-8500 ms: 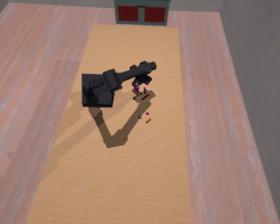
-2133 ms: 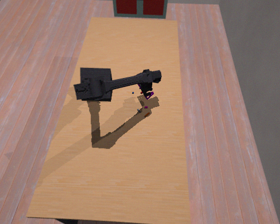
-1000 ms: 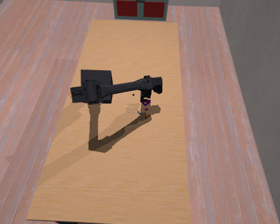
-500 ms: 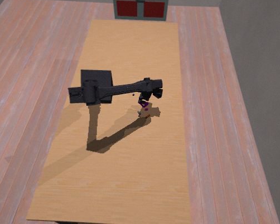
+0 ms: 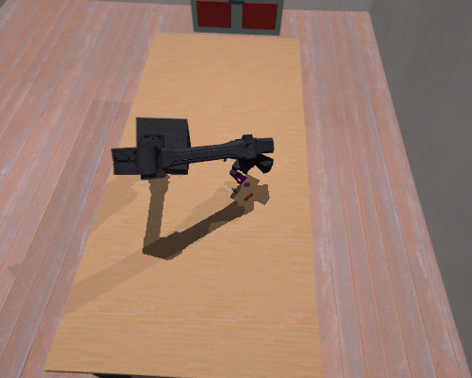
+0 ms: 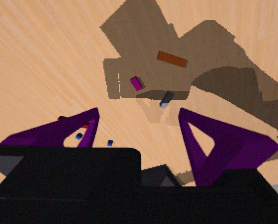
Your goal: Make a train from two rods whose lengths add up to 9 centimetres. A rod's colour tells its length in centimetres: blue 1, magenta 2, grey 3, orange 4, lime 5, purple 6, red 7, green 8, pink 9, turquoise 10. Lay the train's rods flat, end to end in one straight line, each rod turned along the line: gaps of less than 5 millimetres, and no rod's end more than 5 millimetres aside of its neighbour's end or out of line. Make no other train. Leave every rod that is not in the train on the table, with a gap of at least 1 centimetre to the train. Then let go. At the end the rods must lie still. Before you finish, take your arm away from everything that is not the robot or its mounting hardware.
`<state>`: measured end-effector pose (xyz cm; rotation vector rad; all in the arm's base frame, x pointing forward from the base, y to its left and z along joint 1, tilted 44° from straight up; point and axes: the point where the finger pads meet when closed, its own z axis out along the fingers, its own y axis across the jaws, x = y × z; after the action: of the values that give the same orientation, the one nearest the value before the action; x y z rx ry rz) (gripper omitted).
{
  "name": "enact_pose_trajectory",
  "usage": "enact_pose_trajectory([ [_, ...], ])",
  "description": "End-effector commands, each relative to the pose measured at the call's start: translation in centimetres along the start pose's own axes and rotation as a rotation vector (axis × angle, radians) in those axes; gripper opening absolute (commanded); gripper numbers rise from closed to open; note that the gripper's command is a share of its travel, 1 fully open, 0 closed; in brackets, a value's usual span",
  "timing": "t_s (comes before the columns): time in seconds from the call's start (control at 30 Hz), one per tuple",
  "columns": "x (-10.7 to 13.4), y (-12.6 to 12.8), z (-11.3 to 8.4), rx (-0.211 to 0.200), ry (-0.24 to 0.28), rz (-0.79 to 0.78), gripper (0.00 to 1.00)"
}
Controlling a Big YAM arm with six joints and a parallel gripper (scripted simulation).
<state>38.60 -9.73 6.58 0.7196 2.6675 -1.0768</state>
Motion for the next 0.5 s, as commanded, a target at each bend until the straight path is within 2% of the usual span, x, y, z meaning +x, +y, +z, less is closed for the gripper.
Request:
enact_pose_trajectory([
  [0.0,-2.3,-1.1,-1.3,-0.012,-0.026,0.138,1.00],
  [0.47,-2.8,-2.6,-1.2,-0.008,-0.026,0.355,1.00],
])
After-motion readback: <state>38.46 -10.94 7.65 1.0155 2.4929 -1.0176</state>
